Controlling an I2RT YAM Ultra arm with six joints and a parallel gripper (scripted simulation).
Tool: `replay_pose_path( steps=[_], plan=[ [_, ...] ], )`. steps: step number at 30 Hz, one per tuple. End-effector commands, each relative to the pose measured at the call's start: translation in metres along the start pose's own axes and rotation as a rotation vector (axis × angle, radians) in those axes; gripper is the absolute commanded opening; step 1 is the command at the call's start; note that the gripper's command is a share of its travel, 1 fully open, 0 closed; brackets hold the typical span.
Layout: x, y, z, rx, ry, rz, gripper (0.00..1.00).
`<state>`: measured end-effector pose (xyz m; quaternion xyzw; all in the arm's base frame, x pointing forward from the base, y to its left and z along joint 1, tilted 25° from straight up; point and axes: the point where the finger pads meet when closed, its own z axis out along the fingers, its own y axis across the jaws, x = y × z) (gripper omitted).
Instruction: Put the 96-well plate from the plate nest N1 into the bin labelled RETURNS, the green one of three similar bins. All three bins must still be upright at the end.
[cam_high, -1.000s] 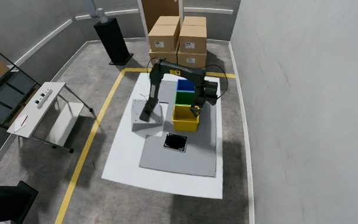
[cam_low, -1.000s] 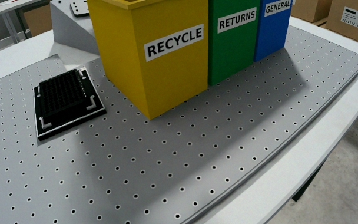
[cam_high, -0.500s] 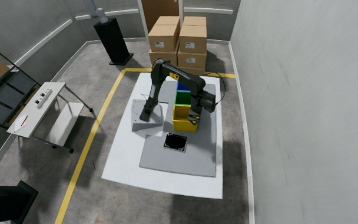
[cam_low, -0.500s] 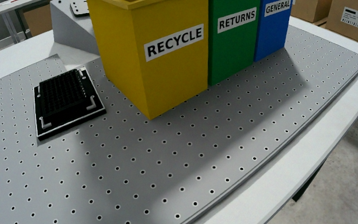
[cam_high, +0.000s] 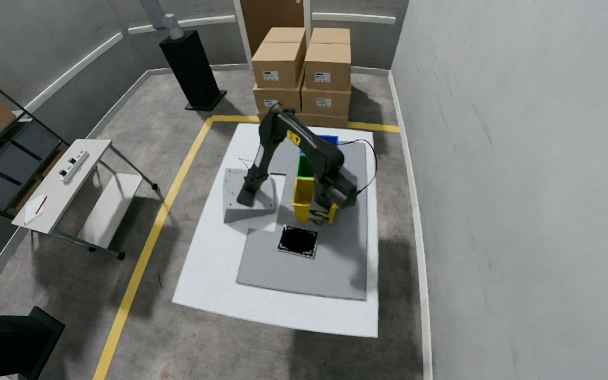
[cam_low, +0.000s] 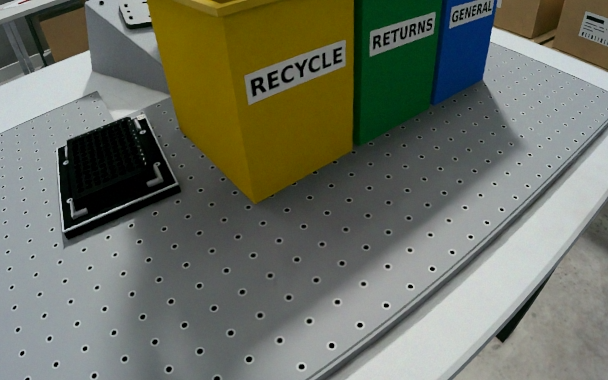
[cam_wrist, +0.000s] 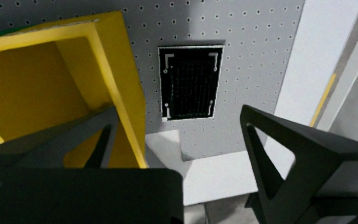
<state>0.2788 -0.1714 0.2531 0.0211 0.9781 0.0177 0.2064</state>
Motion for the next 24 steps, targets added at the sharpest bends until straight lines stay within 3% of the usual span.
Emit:
replay_pose_path(
  steps=[1,3,8,10,16,21,24],
  plan=[
    [0.011,-0.01,-0.003,-0.026,0.007,-0.028,1.0],
    [0.019,-0.016,-0.003,-0.022,0.0,-0.03,1.0],
    [0.041,-0.027,0.002,-0.062,0.04,0.003,1.0],
    [0.052,-0.03,0.006,-0.108,0.076,0.04,1.0],
    [0.071,-0.036,0.009,-0.149,0.097,0.073,1.0],
    [0.088,-0.045,0.0,-0.148,0.02,0.029,1.0],
    [0.088,-0.05,-0.004,-0.133,0.006,0.018,1.0]
  ],
)
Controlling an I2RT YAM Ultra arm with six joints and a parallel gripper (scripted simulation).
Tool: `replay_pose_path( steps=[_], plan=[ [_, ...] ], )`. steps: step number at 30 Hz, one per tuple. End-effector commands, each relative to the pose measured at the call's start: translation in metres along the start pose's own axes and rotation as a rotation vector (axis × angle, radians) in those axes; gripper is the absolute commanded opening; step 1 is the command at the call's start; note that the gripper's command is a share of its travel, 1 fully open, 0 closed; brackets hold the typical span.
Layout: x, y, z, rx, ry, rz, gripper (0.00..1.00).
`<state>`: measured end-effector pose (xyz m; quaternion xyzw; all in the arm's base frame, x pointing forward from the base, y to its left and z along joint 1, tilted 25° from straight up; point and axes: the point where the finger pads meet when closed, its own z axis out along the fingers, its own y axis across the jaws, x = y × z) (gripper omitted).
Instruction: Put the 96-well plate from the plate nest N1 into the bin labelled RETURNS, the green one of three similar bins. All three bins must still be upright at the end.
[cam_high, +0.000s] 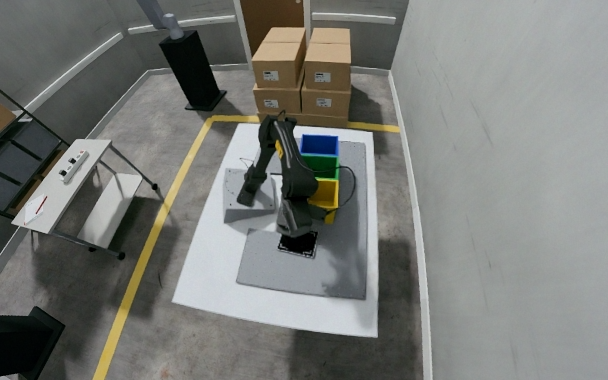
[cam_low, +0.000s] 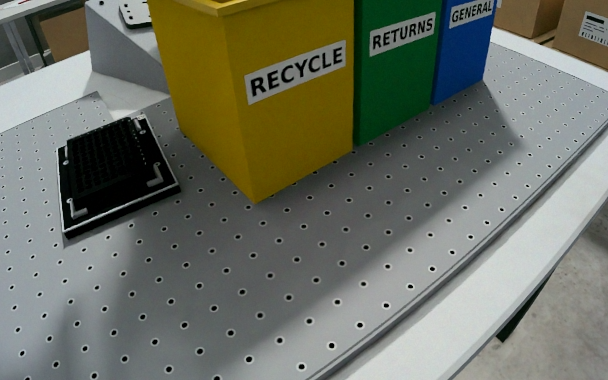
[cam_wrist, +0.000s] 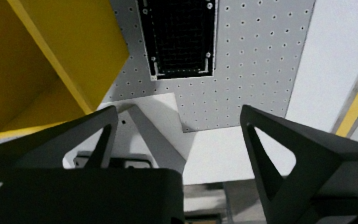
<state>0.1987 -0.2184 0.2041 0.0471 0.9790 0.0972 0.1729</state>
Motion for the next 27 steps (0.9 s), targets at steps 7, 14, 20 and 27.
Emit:
replay_pose_path(
  steps=[7,14,20,27],
  plan=[
    [-0.0066,0.0012,-0.018,0.015,-0.061,-0.079,1.0],
    [-0.0065,0.0009,-0.0179,0.014,-0.06,-0.078,1.0],
    [-0.0065,0.0009,-0.0179,0.014,-0.06,-0.078,1.0],
    [-0.0066,0.0007,-0.0179,0.015,-0.06,-0.078,1.0]
  ],
)
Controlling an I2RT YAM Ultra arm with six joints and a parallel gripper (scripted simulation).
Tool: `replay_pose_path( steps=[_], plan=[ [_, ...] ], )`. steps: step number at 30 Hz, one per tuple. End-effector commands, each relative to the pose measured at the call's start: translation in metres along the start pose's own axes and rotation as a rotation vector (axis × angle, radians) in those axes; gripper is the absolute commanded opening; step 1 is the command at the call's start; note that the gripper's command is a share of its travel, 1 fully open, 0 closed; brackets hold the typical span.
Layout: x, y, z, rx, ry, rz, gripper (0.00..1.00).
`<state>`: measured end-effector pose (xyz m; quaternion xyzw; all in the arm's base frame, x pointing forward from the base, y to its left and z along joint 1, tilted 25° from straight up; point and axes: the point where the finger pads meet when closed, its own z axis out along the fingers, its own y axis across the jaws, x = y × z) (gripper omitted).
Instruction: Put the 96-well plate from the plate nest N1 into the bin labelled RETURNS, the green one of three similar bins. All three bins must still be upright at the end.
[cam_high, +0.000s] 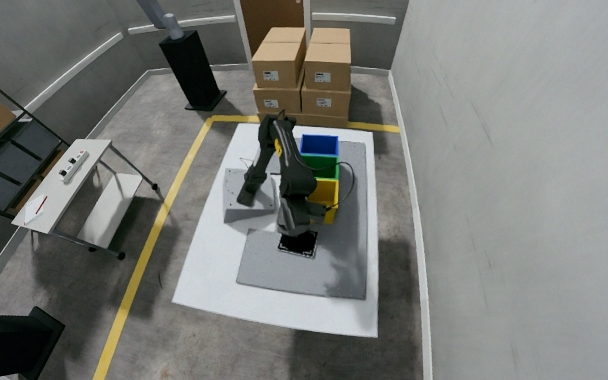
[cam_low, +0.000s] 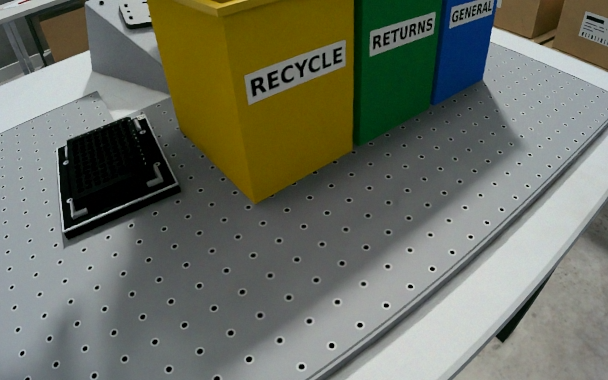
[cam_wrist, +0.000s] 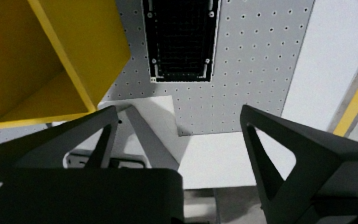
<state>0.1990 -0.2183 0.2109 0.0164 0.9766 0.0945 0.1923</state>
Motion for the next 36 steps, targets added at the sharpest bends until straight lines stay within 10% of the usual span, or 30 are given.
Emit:
replay_pose_path(
  steps=[1,36],
  plan=[
    [-0.004,-0.001,-0.012,0.023,-0.027,-0.014,1.0],
    [-0.004,0.002,0.005,0.016,-0.022,-0.012,1.0]
  ],
)
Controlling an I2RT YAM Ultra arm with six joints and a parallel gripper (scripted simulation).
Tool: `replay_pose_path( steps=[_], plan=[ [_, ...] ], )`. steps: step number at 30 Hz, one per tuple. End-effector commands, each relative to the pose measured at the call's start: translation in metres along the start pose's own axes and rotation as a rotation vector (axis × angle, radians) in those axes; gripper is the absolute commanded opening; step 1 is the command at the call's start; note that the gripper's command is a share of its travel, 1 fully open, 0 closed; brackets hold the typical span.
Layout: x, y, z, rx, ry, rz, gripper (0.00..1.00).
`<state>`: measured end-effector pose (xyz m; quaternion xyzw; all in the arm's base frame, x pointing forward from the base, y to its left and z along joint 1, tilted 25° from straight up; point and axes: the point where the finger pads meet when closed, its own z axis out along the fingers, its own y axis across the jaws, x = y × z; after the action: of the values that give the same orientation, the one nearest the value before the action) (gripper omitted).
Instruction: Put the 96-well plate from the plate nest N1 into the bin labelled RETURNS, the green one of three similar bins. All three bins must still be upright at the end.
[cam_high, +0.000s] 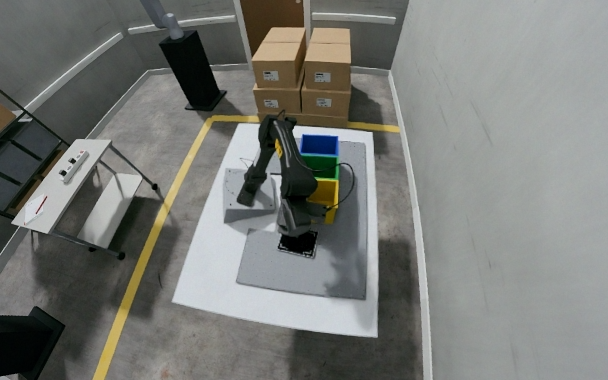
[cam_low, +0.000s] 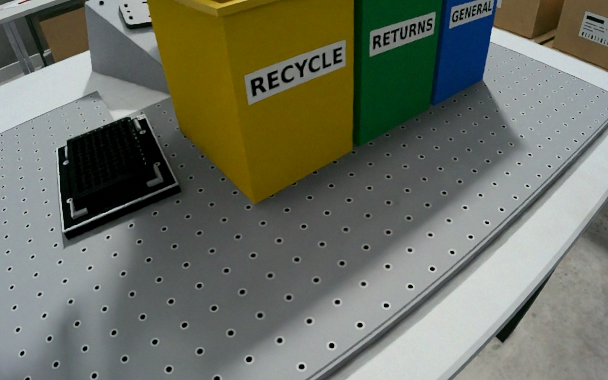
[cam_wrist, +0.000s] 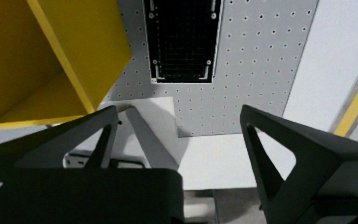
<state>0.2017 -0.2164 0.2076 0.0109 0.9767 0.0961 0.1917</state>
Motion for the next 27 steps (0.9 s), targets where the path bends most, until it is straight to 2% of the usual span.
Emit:
replay_pose_path(
  steps=[1,9,15,27],
  plan=[
    [-0.002,0.001,0.003,0.022,-0.023,-0.002,1.0],
    [-0.002,0.001,0.017,0.023,-0.021,-0.002,1.0],
    [-0.002,-0.001,0.021,0.032,-0.025,-0.001,1.0],
    [-0.001,-0.001,0.043,0.027,-0.019,0.002,1.0]
  ],
)
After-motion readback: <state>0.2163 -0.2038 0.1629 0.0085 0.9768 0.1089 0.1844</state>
